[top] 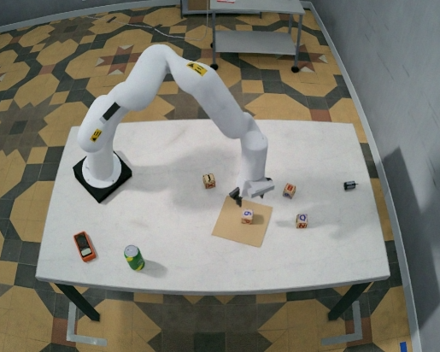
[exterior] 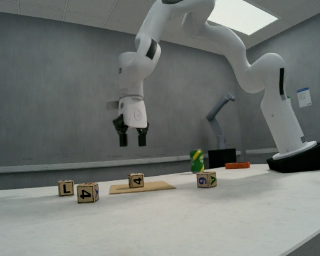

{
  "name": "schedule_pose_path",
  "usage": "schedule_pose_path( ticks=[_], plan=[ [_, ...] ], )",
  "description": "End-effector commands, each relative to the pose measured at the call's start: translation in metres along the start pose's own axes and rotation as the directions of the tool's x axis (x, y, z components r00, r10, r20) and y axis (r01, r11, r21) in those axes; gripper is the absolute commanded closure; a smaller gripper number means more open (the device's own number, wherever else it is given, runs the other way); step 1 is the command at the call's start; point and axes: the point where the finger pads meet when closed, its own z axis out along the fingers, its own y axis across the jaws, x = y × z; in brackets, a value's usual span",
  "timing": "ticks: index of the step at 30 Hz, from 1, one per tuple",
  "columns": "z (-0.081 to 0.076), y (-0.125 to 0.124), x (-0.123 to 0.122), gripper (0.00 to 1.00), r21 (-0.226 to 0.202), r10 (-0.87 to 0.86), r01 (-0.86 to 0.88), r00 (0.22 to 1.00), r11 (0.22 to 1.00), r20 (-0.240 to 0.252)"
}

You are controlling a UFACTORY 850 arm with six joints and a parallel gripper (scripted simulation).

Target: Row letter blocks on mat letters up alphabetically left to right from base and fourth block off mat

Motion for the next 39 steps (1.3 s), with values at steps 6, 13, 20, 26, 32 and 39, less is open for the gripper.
schedule_pose_path(
  ticks=[6,13,20,26,32,39],
  plan=[
    [0.005,0.0,0.0,0.0,0.009,-0.243,0.243,0.97,0.97,0.012],
    [0.009,0.0,0.0,0.0,0.011,-0.403,0.403,0.915,0.915,0.01],
    [0.014,0.0,0.0,0.0,0.012,-0.546,0.546,0.838,0.838,0.008],
    [0.017,0.0,-0.001,0.0,0.013,-0.656,0.656,0.755,0.755,0.006],
    [0.021,0.001,-0.001,0.0,0.014,-0.758,0.758,0.652,0.652,0.004],
    [0.023,0.001,-0.001,0.0,0.014,-0.816,0.816,0.578,0.578,0.002]
  ],
)
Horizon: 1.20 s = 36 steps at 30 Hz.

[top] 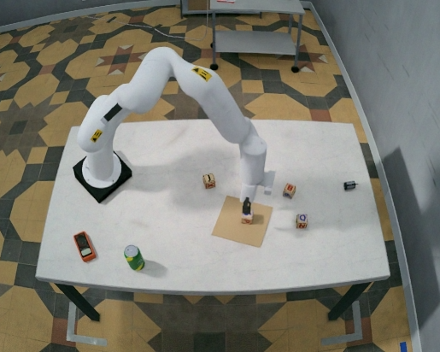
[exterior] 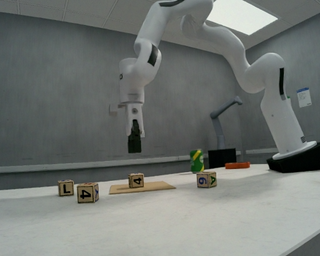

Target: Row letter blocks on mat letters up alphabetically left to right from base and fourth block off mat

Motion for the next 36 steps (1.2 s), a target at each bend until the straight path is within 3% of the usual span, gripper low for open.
schedule_pose_path(
  ticks=[1,3,4,36],
  plan=[
    [0.0009,0.0,0.0008,0.0,0.014,-0.077,0.076,0.997,0.997,0.004],
    [0.001,0.0,0.0008,0.0,0.014,-0.079,0.079,0.997,0.997,0.004],
    [0.001,0.0,0.0008,0.13,0.014,-0.079,0.079,0.997,0.997,0.004],
    [0.0017,0.0,0.0008,0.13,0.014,-0.079,0.079,0.997,0.997,0.004]
  ],
)
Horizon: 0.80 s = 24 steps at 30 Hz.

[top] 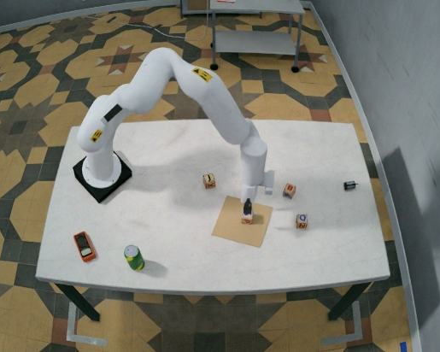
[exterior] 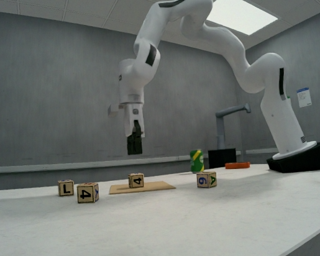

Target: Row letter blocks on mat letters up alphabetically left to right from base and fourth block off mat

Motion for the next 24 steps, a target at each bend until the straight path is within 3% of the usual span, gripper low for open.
schedule_pose_path(
  ticks=[1,11,24],
  plan=[
    [0.0,0.0,0.001,0.13,0.0,0.0,0.0,1.0,1.0,-0.002],
    [0.005,0.0,0.001,0.13,0.001,0.0,0.0,1.0,1.0,-0.002],
    [0.024,0.0,0.001,0.13,0.001,0.0,0.0,1.0,1.0,-0.002]
  ],
)
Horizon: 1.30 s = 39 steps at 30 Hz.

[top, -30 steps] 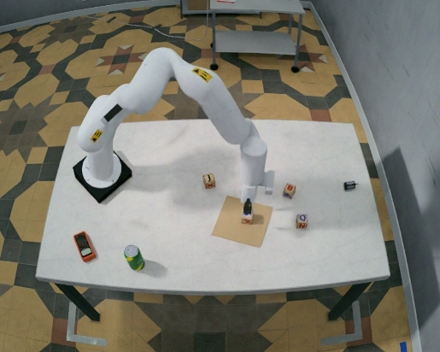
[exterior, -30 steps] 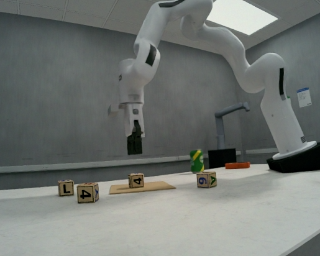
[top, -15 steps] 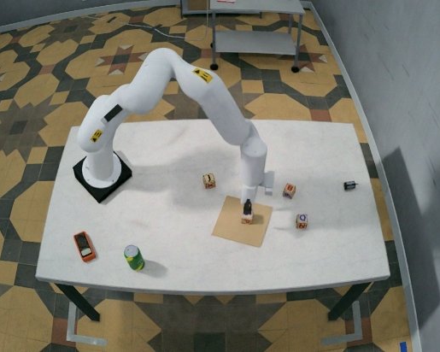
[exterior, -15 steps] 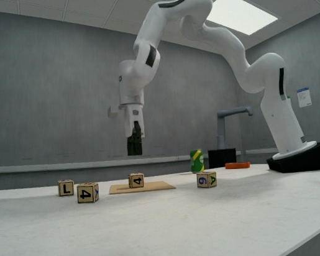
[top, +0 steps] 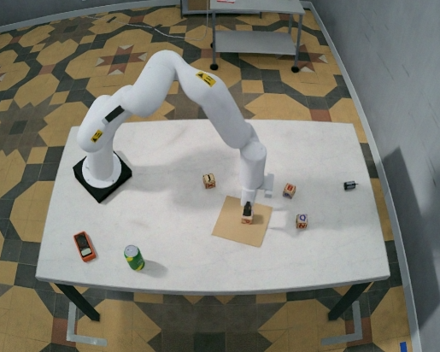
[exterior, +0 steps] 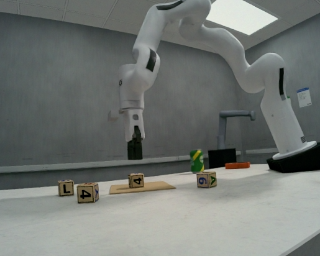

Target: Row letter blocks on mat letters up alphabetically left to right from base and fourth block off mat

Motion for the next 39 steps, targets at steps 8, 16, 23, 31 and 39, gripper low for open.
schedule_pose_path(
  ticks=[8,16,23,31,39],
  plan=[
    [0.015,0.0,0.001,0.13,0.0,0.0,0.0,1.0,1.0,-0.002],
    [0.025,0.001,0.001,0.13,0.0,0.0,0.0,1.0,1.0,-0.002],
    [0.03,0.001,0.001,0.13,0.0,0.0,0.0,1.0,1.0,-0.002],
    [0.032,0.001,0.001,0.13,0.0,0.0,0.0,1.0,1.0,-0.002],
    [0.033,0.001,0.001,0.13,0.0,0.0,0.0,1.0,1.0,-0.002]
  ],
)
